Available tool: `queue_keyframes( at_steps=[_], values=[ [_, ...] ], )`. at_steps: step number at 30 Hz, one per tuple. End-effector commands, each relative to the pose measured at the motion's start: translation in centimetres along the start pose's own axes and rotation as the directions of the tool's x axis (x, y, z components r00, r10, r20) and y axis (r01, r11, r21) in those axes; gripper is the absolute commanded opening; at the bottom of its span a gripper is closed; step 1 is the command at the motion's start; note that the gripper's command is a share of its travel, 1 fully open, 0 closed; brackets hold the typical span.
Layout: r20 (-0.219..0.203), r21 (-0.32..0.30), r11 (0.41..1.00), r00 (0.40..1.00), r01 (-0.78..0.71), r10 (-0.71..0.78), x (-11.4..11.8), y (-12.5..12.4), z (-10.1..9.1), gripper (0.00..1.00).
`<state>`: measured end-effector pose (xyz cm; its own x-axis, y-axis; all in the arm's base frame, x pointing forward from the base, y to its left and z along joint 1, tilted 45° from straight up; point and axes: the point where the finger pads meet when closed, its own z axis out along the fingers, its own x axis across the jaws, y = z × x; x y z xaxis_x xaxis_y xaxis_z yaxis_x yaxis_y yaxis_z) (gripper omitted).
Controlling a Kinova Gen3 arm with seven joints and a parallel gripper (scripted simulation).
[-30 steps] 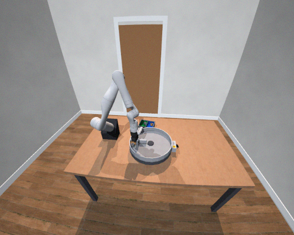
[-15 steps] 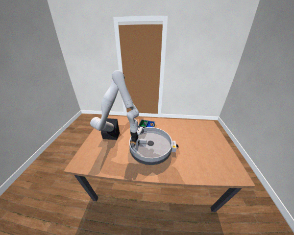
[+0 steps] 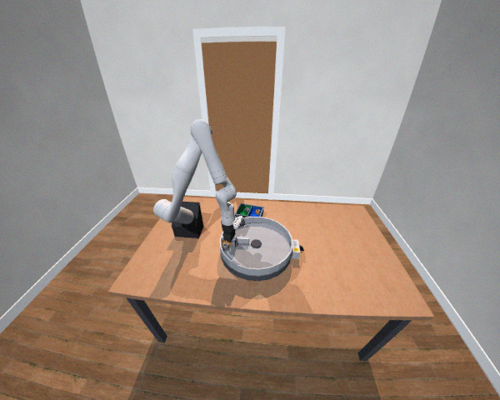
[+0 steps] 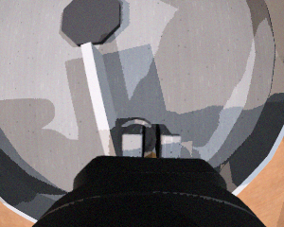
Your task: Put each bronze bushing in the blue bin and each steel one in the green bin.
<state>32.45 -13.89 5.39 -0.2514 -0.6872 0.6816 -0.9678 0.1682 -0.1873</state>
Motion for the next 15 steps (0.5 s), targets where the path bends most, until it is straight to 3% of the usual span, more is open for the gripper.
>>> queue_keyframes(
  at_steps=[1,15],
  values=[
    [0.001,0.001,1.0,1.0,0.0,0.0,-0.03,-0.03,-0.03,0.0],
    [0.001,0.0,1.0,1.0,0.0,0.0,-0.03,-0.03,-0.33,0.0]
  ],
)
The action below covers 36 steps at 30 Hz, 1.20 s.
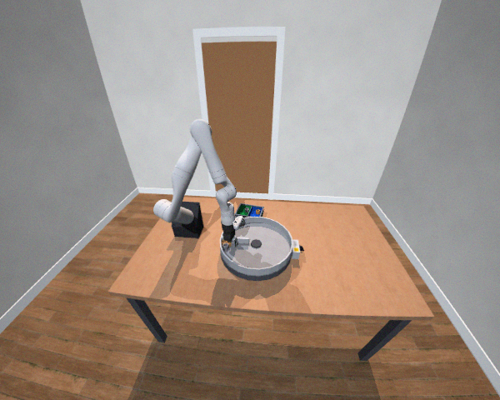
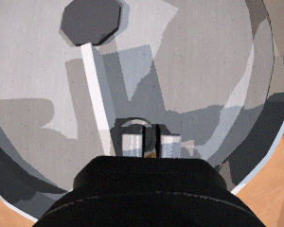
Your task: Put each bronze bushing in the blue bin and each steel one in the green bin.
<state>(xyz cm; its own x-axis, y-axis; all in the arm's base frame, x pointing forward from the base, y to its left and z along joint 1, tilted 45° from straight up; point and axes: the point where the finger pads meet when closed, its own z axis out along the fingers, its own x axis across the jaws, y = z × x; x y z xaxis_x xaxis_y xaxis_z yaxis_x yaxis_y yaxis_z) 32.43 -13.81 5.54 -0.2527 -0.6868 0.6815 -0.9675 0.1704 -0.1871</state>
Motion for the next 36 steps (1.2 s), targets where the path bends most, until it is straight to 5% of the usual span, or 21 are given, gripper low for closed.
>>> queue_keyframes(
  at_steps=[1,36],
  values=[
    [0.001,0.002,1.0,1.0,0.002,-0.002,-0.08,-0.03,-0.17,0.0],
    [0.002,0.002,1.0,1.0,0.002,-0.002,-0.08,-0.03,-1.07,0.0]
  ],
)
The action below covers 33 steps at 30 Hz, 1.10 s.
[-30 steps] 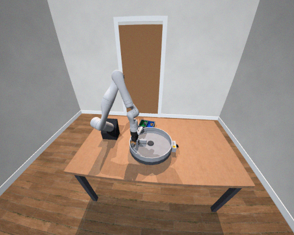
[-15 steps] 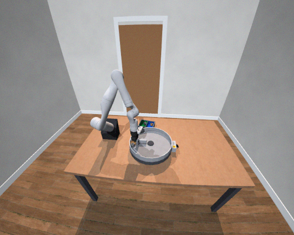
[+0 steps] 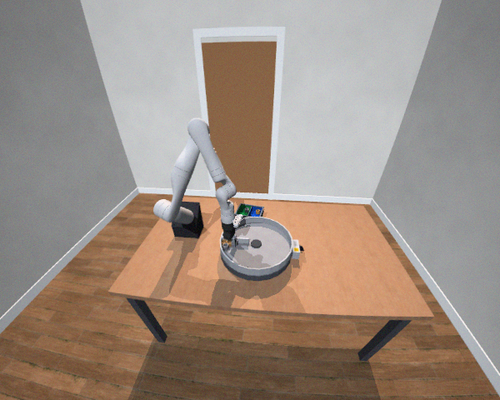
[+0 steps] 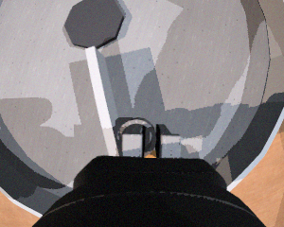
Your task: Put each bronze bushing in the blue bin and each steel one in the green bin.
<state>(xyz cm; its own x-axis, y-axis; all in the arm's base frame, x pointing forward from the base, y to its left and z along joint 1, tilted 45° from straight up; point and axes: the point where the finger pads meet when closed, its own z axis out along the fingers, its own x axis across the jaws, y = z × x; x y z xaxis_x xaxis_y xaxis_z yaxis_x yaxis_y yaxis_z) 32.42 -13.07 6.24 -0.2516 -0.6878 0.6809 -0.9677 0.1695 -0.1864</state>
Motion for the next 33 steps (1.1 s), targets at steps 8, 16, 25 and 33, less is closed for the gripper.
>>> queue_keyframes(
  at_steps=[8,16,25,33],
  values=[
    [0.001,0.001,1.0,1.0,0.0,0.0,-0.04,-0.03,-0.34,0.0],
    [0.001,0.002,1.0,1.0,0.001,-0.001,-0.05,-0.04,-0.65,0.0],
    [0.001,0.001,1.0,1.0,0.001,-0.001,-0.04,-0.03,-0.71,0.0],
    [0.001,0.001,1.0,1.0,0.001,-0.001,-0.04,-0.03,-1.01,0.0]
  ],
)
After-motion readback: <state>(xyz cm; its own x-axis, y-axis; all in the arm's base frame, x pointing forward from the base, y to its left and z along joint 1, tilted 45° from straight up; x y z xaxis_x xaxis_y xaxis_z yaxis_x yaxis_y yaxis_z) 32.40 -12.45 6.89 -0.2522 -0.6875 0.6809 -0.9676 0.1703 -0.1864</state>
